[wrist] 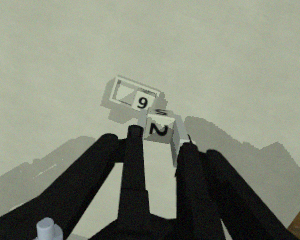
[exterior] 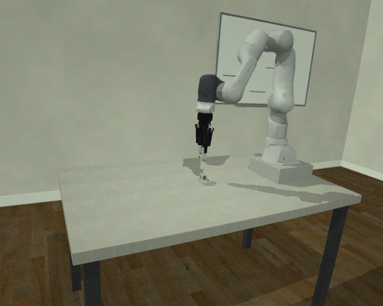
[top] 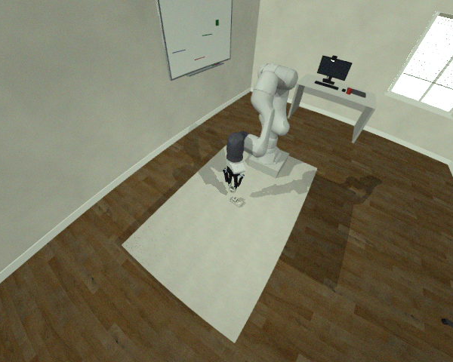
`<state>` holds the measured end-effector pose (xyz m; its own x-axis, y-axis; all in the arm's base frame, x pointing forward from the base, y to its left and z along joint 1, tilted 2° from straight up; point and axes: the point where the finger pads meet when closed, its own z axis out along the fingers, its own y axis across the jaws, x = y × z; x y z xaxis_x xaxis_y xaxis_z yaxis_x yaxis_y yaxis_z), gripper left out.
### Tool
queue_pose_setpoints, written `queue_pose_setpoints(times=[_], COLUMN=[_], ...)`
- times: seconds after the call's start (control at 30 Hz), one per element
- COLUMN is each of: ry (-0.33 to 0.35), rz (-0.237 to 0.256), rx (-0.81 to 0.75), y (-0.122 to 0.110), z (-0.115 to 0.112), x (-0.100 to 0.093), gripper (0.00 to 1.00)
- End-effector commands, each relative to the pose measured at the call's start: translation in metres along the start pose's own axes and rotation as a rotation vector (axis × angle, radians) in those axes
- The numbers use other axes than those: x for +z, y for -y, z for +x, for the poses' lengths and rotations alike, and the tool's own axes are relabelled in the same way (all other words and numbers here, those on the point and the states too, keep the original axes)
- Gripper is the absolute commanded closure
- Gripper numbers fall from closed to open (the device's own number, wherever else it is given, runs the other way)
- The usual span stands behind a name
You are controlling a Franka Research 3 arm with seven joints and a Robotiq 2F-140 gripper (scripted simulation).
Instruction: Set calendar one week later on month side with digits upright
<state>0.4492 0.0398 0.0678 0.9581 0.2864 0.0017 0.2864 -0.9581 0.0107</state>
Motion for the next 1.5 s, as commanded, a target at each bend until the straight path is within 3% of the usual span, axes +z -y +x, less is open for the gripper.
queue_pose_setpoints(times=[0.0,1.47], ry=[0.006,0.000], rz=[-0.016,-0.017], rx=[0.173,0.885], y=[-0.004,-0.031], z=[-0.001,-0.008], x=[0.001,0.003], gripper=[0.84,0.84])
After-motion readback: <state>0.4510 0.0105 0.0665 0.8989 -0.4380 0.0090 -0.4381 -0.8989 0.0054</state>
